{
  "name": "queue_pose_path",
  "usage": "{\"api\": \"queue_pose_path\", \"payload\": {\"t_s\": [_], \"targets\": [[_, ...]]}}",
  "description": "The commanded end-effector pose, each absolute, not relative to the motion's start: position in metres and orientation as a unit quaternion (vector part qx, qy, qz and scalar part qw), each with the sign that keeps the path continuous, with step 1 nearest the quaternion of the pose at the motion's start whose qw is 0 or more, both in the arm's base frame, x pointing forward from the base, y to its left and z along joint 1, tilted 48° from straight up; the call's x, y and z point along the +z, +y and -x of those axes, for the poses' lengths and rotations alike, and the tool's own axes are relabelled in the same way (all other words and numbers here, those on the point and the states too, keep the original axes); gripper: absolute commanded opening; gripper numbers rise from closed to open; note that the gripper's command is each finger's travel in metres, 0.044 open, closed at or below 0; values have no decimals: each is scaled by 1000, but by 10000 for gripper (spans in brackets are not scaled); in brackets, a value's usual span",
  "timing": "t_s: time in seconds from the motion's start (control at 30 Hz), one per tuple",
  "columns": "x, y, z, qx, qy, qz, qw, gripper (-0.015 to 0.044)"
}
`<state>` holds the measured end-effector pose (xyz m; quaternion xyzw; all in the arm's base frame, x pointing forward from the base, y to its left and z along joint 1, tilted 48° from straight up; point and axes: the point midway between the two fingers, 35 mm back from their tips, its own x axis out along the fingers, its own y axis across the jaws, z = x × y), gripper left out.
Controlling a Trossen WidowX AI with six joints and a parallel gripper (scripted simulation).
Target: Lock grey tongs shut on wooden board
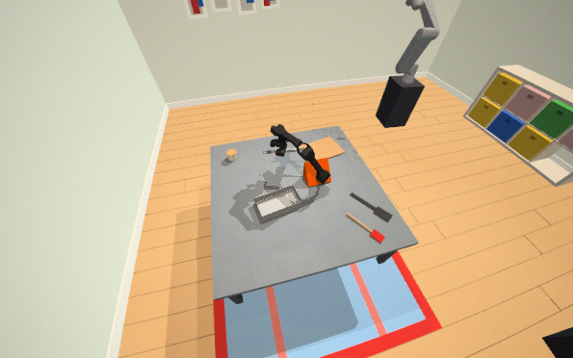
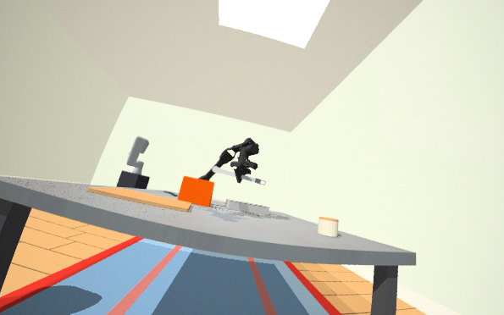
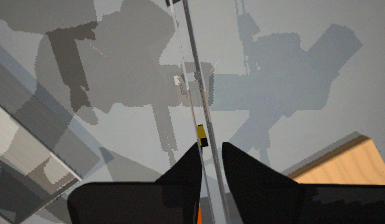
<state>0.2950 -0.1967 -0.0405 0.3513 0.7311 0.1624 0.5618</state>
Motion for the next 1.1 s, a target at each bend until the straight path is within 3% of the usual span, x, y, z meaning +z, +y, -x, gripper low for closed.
{"api": "queue_pose_path", "payload": {"t_s": [0.0, 0.6, 1.07], "targets": [[-58, -215, -285, 184, 726, -331, 574, -150], [-90, -244, -257, 231, 716, -296, 589, -150], [-108, -308, -169, 289, 697, -218, 619, -150]]}}
